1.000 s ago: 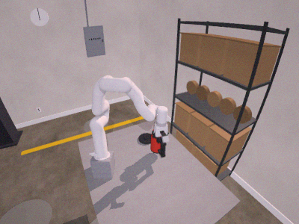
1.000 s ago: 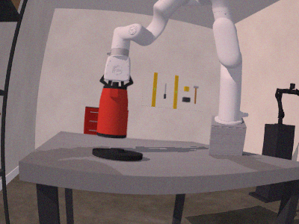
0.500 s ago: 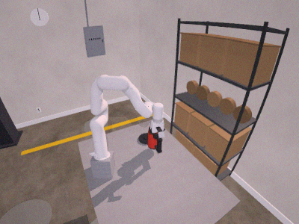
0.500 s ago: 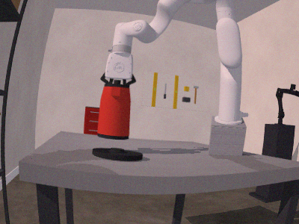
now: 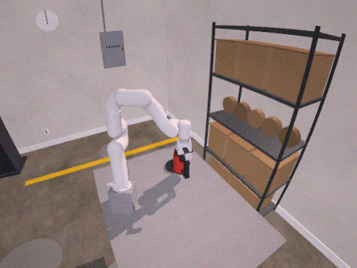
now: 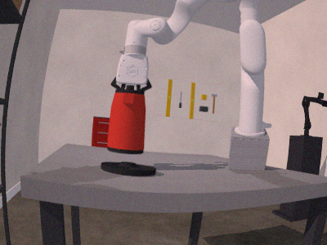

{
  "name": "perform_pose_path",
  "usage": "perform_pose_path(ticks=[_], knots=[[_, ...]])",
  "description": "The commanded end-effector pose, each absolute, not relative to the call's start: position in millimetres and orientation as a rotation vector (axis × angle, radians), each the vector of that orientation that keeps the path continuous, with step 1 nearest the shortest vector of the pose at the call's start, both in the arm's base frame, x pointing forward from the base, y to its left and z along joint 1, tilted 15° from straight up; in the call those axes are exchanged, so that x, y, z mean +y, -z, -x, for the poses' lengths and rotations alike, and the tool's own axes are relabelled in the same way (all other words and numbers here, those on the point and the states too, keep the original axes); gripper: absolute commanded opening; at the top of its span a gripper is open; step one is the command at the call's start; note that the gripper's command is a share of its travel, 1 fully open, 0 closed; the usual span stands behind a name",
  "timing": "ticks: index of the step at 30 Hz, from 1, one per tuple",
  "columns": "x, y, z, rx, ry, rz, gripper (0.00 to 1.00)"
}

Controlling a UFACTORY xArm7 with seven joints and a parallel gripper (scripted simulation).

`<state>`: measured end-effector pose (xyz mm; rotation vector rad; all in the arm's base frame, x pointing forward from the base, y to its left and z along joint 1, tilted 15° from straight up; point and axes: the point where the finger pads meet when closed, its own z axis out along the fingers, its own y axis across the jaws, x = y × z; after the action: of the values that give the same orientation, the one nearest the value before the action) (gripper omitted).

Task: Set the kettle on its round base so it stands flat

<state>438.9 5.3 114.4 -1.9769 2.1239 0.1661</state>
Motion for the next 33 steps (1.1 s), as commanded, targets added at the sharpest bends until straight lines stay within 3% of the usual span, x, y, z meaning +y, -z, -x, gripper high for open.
perform_pose_path(ticks=[1,33], knots=[[13.3,-118.4,-439.8,2.124,-0.159,1.974,0.00],[83.8,-135.2,-434.0,2.124,-0.159,1.974,0.00]])
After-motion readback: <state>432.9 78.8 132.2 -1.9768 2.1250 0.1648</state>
